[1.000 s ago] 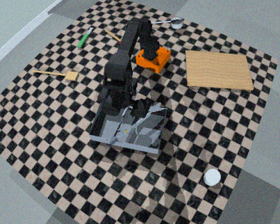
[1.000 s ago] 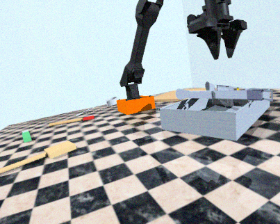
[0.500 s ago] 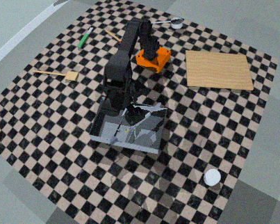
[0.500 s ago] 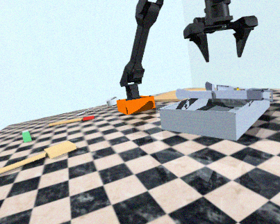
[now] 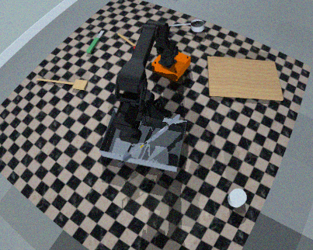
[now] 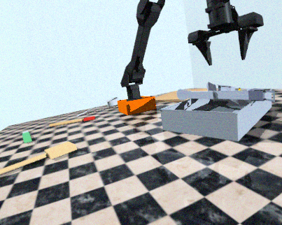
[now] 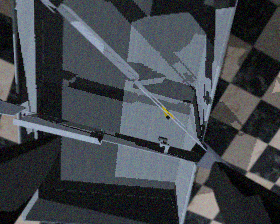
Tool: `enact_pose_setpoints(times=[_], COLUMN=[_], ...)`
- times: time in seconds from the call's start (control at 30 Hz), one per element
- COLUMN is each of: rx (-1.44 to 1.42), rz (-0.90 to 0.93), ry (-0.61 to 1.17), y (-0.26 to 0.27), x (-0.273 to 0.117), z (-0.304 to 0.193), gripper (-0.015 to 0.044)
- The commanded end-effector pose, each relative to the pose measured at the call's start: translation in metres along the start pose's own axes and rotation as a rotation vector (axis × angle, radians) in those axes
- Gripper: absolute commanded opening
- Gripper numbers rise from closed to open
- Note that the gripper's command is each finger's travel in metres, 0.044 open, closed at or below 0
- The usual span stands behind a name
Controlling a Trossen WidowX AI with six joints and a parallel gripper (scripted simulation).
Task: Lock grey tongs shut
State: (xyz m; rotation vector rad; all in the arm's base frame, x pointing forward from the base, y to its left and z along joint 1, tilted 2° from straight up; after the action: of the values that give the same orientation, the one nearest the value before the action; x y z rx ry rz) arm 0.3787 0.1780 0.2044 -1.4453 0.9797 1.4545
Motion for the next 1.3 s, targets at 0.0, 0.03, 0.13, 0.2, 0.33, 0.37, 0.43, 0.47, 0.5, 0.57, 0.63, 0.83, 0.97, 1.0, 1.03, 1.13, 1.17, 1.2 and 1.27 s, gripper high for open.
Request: enact_pose_setpoints(times=[0.0,0.03,0.13,0.2,0.33,0.37,0.43,0.47,0.5,0.57,0.63,0.83,0.97,1.0,1.03,1.13,1.17,1.2,1.27], rx=[0.850,0.911,1.094,1.215,1.459,1.520,1.641,1.702,1.763,1.870,1.911,1.911,1.911,1.911,1.911,1.911,1.911,1.911,1.911], rz=[0.014,0.014,0.013,0.013,0.012,0.012,0.011,0.010,0.010,0.008,0.008,0.008,0.008,0.008,0.008,0.008,0.008,0.008,0.008], ry=[0.013,0.014,0.017,0.018,0.022,0.023,0.025,0.025,0.026,0.027,0.028,0.028,0.028,0.028,0.028,0.028,0.028,0.028,0.028], y=[-0.0002,-0.0002,-0.0004,-0.0004,-0.0005,-0.0006,-0.0006,-0.0006,-0.0006,-0.0006,-0.0006,-0.0006,-0.0006,-0.0006,-0.0006,-0.0006,0.0000,0.0007,0.0007], x=[0.0150,0.0158,0.0181,0.0195,0.0219,0.0224,0.0233,0.0236,0.0239,0.0243,0.0244,0.0244,0.0244,0.0244,0.0244,0.0244,0.0244,0.0244,0.0244], z=[-0.0026,-0.0028,-0.0032,-0.0034,-0.0039,-0.0039,-0.0041,-0.0042,-0.0042,-0.0043,-0.0043,-0.0043,-0.0043,-0.0043,-0.0043,-0.0043,-0.0030,-0.0016,-0.0016], gripper=[0.0440,0.0440,0.0440,0.0440,0.0440,0.0440,0.0440,0.0440,0.0440,0.0440,0.0440,0.0440,0.0440,0.0440,0.0440,0.0440,0.0440,0.0440,0.0440])
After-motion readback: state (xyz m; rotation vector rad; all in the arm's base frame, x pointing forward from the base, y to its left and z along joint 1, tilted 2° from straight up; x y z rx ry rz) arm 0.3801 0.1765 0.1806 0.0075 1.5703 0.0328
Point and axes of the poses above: the point midway between the two fingers, 35 mm back from their tips, its own x axis out along the fingers, its own y axis across the jaws, z = x × y, the point moved 7 cm from there along -x, back along the fingers, and after that the axes turned 4 degrees about x, right-handed, at the moved point
